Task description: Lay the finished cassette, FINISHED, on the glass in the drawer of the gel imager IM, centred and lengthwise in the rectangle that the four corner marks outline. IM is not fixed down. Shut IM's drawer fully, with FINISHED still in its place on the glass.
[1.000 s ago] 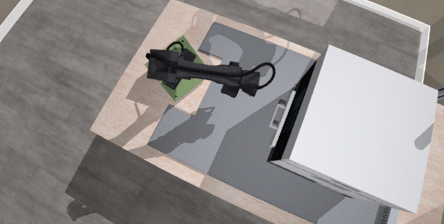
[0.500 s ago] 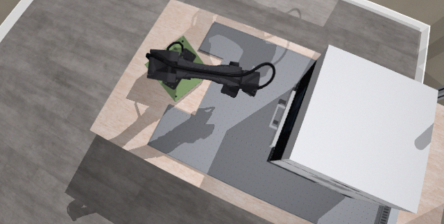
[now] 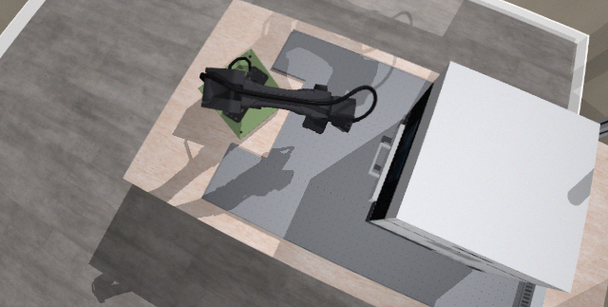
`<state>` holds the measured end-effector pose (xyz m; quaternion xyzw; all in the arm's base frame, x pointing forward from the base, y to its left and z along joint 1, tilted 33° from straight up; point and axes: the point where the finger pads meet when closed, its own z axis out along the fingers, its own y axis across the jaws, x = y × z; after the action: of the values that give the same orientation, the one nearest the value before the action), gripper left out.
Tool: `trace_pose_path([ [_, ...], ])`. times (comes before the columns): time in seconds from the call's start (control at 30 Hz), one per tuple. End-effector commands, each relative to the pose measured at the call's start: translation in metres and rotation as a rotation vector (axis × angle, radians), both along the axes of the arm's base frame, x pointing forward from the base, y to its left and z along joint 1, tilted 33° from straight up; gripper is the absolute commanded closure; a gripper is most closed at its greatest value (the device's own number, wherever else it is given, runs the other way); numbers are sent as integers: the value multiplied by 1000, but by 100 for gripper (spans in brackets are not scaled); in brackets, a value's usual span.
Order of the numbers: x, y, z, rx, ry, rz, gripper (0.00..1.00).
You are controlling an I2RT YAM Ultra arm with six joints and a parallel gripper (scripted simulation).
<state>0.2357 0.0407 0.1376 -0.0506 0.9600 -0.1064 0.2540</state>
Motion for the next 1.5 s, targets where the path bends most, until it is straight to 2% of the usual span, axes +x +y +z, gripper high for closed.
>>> trace_pose_path([
  [0.0,5,5,12,21,-29,2,65],
  [0.03,5,5,12,21,-29,2,65],
  [0.07,5,5,12,21,-29,2,0],
  [1.47,5,5,12,21,-29,2,0],
])
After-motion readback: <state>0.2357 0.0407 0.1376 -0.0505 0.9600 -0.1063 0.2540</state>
